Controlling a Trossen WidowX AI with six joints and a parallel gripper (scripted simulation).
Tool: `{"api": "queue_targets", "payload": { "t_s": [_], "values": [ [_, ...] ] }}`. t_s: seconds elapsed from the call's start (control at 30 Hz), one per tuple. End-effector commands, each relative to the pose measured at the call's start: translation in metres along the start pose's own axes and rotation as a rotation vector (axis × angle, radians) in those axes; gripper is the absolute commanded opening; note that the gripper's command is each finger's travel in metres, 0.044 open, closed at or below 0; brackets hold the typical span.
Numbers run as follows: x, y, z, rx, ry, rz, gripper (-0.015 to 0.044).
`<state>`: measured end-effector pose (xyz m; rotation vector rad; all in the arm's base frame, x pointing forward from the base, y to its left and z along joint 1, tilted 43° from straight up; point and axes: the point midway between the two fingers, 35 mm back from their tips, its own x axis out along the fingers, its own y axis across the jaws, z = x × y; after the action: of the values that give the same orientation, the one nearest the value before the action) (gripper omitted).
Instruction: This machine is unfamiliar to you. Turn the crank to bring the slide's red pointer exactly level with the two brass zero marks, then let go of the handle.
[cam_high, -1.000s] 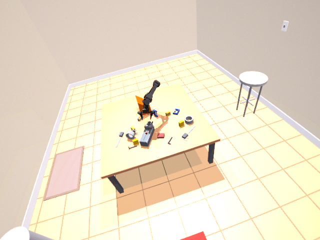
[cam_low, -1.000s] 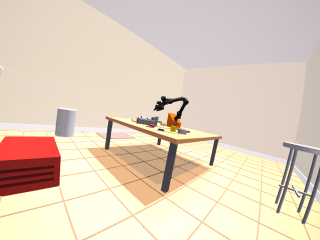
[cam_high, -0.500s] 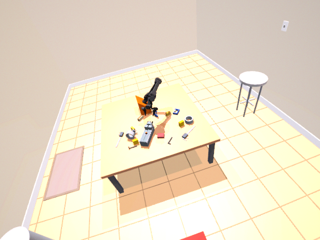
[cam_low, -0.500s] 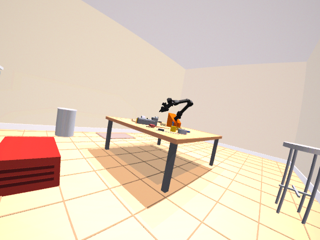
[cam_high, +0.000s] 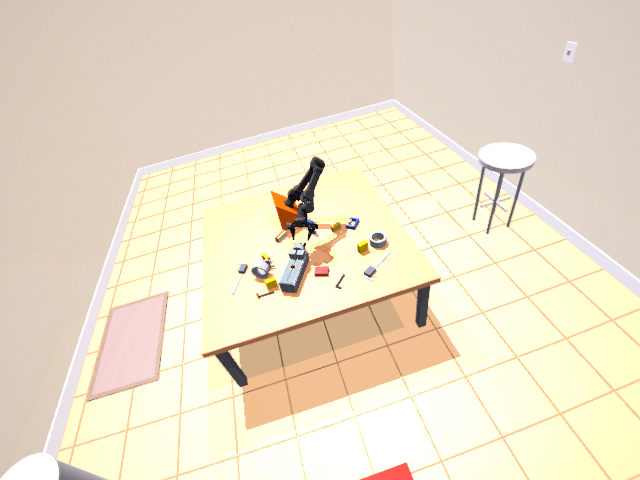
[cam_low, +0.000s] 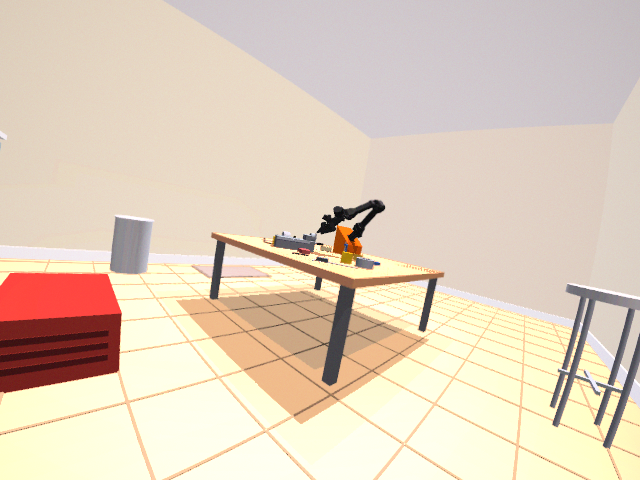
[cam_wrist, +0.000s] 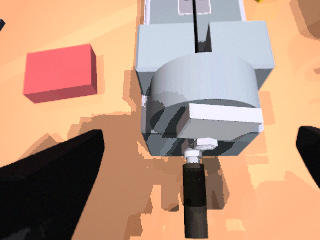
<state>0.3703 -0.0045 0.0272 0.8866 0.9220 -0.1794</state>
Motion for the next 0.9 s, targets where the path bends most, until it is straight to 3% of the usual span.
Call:
{"api": "queue_targets", "payload": {
  "t_s": [0.0,0.87],
  "values": [
    [0.014,-0.002,-0.019,0.005,0.004,-0.004,0.0440],
    [0.046,-0.002,-0.052,0.007,0.005,-0.003,0.0440]
  ]
}}
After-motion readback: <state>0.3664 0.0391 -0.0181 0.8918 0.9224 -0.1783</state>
